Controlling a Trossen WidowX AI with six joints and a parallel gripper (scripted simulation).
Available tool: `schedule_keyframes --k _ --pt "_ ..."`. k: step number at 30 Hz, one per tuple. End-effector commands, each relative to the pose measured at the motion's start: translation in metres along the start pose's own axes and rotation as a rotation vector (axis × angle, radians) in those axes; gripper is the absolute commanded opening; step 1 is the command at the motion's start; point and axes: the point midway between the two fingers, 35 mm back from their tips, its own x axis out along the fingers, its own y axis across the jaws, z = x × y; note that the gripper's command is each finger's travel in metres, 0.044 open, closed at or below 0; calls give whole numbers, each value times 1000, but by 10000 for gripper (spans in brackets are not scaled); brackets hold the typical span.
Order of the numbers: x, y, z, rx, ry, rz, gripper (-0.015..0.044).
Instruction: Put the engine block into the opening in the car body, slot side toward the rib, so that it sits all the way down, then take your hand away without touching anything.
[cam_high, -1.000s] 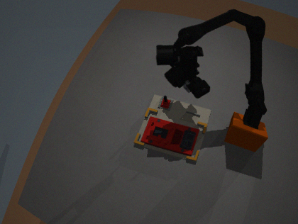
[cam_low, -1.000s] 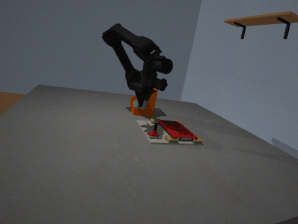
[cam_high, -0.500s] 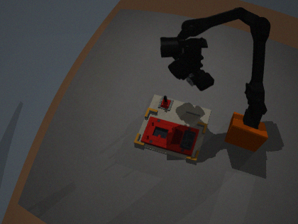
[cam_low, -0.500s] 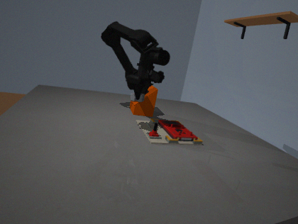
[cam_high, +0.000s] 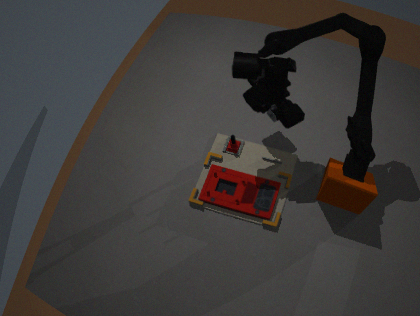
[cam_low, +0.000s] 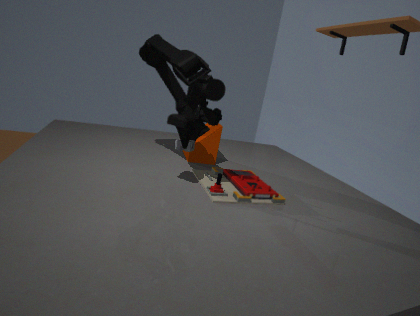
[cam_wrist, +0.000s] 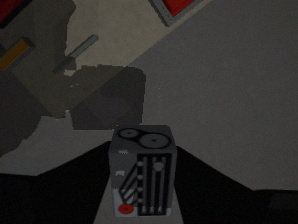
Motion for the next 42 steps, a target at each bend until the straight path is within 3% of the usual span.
schedule_keyframes --k 1,42 --pt "9 0 -1 -4 1 -6 0" --pt "88 -1 -1 -4 3 -8 0"
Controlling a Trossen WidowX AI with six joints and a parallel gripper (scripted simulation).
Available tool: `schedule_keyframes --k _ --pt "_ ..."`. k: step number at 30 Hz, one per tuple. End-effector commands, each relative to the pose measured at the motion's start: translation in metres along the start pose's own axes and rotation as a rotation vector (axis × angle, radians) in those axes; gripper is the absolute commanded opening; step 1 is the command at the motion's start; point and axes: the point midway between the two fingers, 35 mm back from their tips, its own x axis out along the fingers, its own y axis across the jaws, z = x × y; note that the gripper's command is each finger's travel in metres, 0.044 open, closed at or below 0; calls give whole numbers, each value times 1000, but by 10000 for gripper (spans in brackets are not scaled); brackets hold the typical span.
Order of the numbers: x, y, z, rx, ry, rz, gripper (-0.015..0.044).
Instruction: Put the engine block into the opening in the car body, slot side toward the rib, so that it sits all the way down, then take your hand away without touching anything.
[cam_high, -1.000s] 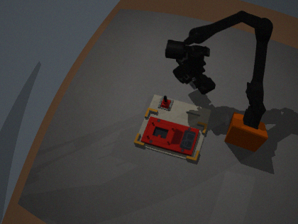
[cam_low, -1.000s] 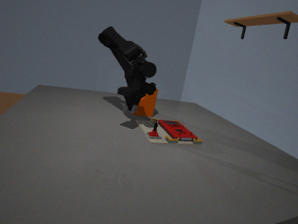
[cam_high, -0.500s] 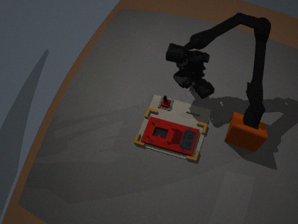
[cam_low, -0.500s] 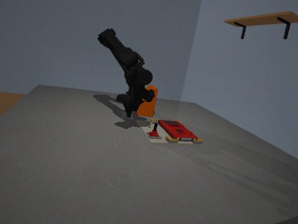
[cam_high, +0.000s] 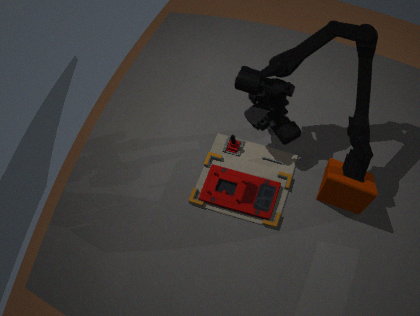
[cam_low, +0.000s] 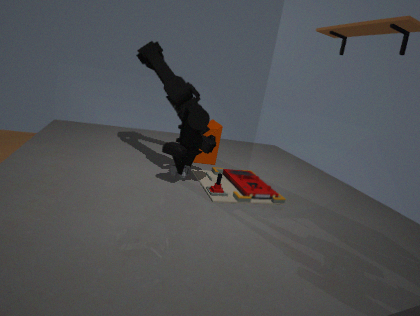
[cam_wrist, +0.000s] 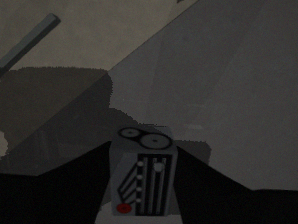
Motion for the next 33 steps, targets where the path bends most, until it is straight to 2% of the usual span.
schedule_keyframes --k 1,19,33 --pt "8 1 0 -10 6 0 0" --pt "23 1 0 -10 7 0 0" --pt "18 -1 2 -6 -5 -11 368"
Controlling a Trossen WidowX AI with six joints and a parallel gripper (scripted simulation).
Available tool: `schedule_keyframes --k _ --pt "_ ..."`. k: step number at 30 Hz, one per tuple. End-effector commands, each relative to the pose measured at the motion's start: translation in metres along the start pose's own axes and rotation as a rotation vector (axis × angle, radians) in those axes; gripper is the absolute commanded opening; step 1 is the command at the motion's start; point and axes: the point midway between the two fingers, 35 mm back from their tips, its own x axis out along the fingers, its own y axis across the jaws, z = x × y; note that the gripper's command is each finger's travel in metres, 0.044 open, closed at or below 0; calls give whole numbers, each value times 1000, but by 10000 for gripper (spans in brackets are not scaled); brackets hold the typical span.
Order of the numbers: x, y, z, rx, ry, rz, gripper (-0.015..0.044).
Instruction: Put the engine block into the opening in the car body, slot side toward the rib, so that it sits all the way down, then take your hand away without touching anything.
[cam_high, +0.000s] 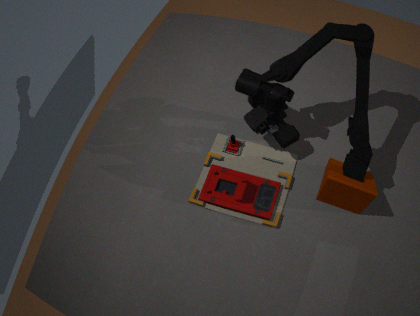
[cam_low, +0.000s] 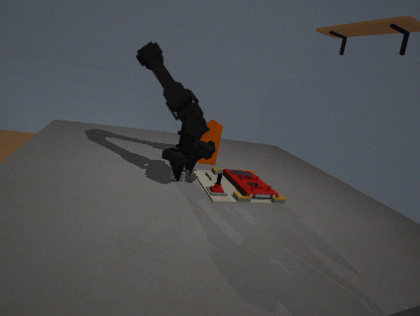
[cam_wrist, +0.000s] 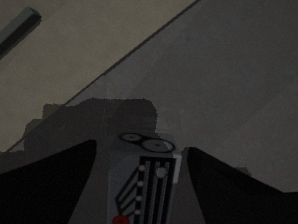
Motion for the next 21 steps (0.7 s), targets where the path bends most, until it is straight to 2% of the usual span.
schedule_keyframes --k 1,3,10,21 --pt "0 0 0 -1 -1 1 394" --pt "0 0 0 -1 -1 1 440" --pt "-3 0 0 -3 5 6 440" --pt "-45 -1 1 -5 9 13 440"
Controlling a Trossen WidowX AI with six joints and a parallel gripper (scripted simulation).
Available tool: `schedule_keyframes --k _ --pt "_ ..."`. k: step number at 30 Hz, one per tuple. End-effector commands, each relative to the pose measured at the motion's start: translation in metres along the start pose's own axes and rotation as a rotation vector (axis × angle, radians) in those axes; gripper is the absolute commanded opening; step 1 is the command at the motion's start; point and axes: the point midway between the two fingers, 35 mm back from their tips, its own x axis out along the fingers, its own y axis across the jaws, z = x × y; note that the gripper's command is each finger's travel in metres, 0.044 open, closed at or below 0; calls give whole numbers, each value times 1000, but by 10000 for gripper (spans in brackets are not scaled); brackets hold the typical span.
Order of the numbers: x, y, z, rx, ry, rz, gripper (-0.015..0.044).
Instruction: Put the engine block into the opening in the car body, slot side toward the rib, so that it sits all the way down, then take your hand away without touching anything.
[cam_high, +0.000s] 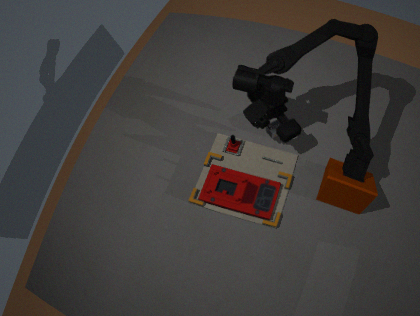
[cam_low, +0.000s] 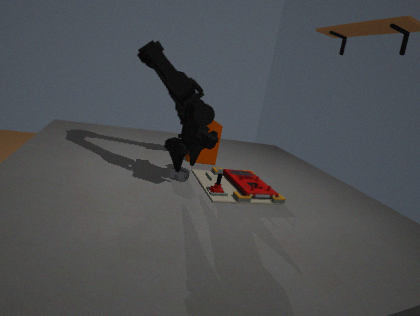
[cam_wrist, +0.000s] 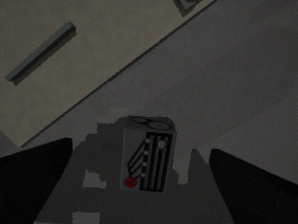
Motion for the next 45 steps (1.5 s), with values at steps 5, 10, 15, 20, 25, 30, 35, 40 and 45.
schedule_keyframes --k 5,10,15,20,25,30,35,40,45 --pt "-13 -3 -1 12 -5 -10 440" --pt "-9 -1 0 2 -2 -5 440" --pt "-9 -1 0 2 -2 -5 440" --pt "-9 -1 0 2 -2 -5 440" --pt "-10 -1 0 89 -3 -5 440" --pt "-10 -1 0 262 -3 -5 440" --pt "-11 -1 0 436 -4 -5 440" --pt "-12 -1 0 609 -5 -5 440" --pt "-13 -1 0 783 -6 -4 440"
